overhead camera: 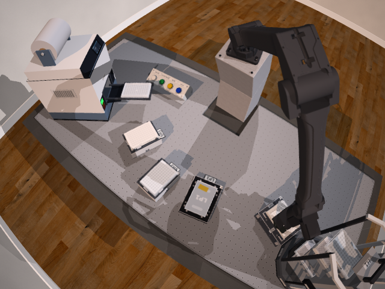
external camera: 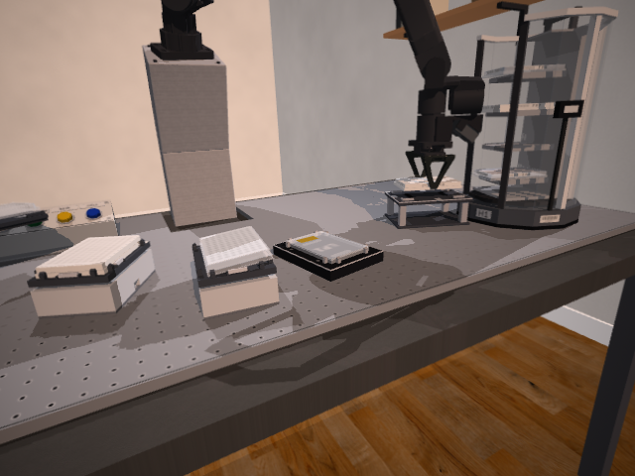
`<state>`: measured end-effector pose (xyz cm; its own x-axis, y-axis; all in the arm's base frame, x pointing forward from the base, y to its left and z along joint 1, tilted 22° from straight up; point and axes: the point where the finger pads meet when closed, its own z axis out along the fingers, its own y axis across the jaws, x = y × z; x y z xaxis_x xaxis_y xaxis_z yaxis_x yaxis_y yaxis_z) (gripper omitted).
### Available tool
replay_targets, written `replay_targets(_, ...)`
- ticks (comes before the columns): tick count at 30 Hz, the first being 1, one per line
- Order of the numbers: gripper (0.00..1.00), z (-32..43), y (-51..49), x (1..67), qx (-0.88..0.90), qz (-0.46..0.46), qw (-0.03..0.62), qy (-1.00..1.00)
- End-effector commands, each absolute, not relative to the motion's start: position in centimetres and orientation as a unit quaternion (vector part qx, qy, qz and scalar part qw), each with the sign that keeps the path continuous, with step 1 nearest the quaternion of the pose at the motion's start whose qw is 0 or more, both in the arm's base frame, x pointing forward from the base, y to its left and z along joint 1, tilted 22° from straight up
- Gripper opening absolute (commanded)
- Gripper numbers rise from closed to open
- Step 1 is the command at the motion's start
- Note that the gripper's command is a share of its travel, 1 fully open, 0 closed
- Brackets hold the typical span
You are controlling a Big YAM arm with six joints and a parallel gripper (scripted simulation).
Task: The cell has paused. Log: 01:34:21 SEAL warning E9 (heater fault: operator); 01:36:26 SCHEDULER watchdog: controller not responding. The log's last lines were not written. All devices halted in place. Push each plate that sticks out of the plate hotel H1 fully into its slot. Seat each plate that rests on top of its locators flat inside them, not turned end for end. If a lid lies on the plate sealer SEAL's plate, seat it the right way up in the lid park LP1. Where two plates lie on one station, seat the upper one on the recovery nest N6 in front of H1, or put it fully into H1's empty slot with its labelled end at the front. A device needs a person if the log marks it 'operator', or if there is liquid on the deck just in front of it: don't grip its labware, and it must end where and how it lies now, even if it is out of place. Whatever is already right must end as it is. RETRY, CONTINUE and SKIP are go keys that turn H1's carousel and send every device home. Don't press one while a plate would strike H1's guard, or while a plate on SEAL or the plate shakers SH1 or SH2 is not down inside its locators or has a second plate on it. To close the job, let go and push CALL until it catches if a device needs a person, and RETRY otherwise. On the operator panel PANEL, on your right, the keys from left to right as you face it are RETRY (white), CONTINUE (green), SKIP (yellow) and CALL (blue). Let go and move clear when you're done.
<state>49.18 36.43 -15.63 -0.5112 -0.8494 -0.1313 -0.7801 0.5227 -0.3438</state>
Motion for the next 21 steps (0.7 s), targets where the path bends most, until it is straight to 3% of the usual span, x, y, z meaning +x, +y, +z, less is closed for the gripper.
replay_targets(1,0.84,-15.38,37.81,50.0,-0.477,-0.117,0.154,0.858)
replay_targets(21,0.84,-15.32,37.82,50.45,-0.475,-0.116,0.159,0.858)
